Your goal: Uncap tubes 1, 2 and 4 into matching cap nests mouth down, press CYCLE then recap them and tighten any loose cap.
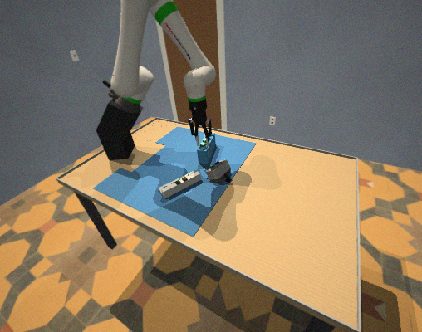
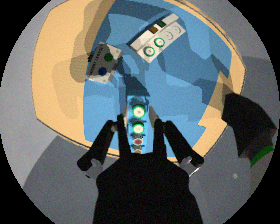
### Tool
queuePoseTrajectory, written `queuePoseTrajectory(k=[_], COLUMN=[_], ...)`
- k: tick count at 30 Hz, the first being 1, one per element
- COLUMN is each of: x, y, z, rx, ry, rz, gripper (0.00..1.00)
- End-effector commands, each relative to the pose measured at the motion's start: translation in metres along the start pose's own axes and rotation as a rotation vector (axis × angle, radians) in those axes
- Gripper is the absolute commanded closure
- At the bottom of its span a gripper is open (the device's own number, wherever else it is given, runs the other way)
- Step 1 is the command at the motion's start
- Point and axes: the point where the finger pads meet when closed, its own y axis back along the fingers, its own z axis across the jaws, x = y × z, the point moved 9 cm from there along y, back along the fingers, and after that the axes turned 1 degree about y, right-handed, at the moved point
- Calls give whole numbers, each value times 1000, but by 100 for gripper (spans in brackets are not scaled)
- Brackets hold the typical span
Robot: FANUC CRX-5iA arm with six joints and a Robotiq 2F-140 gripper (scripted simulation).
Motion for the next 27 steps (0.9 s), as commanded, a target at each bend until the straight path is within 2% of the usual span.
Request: queuePoseTrajectory(k=[1,6,16,17,27], x=[-3,-3,-3,-3,-3], y=[0,0,0,0,0], z=[-1,0,0,0,0], rx=[-5,1,1,1,1], ry=[-220,-499,-518,-518,-518], rz=[42,39,43,43,43], gripper=[65,65,65,100,100])
